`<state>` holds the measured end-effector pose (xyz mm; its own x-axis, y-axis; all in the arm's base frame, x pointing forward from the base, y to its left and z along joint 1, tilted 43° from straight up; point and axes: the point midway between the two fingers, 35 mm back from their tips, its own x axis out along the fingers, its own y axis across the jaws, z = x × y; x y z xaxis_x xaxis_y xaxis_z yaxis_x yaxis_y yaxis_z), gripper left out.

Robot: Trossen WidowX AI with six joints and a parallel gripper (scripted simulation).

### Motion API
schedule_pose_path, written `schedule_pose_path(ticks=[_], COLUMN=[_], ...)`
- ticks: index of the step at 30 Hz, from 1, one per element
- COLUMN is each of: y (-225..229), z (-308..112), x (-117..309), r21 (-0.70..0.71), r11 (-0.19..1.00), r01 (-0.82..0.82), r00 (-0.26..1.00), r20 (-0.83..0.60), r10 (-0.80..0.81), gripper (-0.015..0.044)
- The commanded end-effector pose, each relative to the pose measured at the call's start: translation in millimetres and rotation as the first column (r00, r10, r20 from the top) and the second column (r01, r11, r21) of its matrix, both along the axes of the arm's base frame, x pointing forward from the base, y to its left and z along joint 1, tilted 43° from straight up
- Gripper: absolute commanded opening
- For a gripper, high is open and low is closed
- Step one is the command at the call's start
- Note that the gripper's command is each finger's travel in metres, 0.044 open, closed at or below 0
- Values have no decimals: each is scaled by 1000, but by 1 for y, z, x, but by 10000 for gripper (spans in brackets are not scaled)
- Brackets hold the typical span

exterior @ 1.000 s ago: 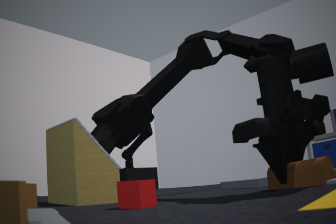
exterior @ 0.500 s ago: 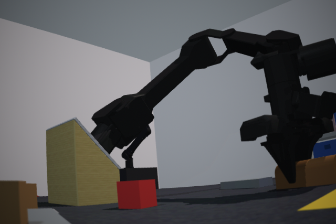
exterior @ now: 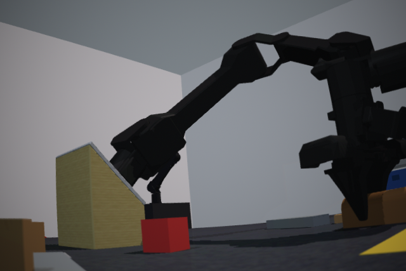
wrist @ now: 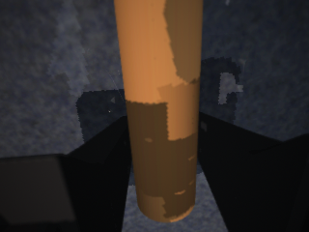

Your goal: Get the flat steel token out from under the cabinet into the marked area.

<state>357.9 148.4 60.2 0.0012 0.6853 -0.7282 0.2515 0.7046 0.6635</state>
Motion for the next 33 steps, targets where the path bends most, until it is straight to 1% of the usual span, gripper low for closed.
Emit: schedule_pose_path(ticks=[1, 33], y=[-1, -9], z=[-1, -7], x=[6, 38], r21=[2, 2], r11=[1000, 1000], r01=[0, 1], r00=[1000, 1000], r20=[2, 4], r10=[0, -1], gripper=[0, 0])
